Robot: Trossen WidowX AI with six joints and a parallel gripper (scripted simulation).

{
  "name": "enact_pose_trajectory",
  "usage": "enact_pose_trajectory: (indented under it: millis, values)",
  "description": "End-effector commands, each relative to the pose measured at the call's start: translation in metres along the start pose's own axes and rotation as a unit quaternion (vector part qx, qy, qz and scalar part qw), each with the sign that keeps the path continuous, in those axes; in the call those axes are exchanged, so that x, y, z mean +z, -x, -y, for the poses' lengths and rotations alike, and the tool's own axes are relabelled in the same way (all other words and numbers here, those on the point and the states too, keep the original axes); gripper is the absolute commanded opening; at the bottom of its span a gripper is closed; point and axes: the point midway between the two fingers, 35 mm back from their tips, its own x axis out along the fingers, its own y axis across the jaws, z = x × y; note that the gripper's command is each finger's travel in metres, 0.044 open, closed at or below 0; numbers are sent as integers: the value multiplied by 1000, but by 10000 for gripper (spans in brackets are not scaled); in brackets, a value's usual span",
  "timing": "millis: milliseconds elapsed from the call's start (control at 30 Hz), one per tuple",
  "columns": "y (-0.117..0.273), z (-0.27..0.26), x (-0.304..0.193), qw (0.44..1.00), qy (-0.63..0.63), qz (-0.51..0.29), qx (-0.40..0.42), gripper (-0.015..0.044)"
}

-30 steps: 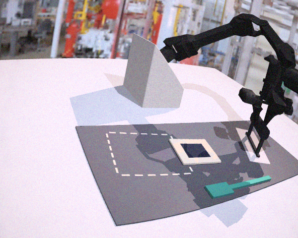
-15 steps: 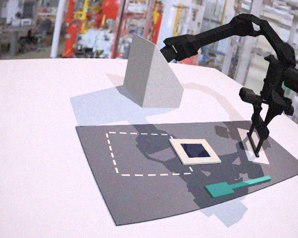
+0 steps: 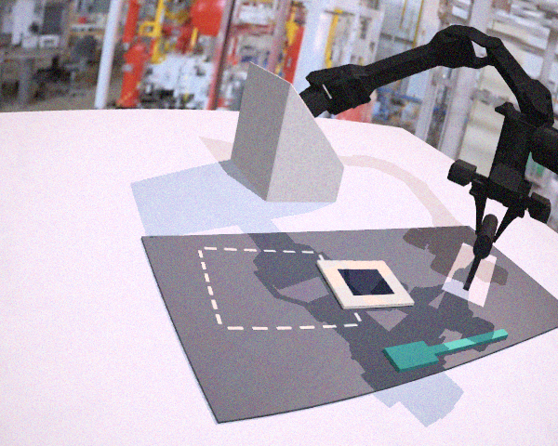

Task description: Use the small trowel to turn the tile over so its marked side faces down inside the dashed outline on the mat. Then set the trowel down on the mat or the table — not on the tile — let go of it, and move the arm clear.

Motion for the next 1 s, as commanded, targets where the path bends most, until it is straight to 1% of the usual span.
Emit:
enact_pose_trajectory:
  millis: [0,300,633,833,967]
  values:
    - [-1,1,-1,998,-57,-2,-2,130]
    - [-1,1,-1,982,-191,-2,-2,130]
    - [-1,1,-1,943,-333,-2,-2,130]
    - [-1,1,-1,940,-342,-2,-2,130]
    - [-1,1,-1,940,-342,-2,-2,235]
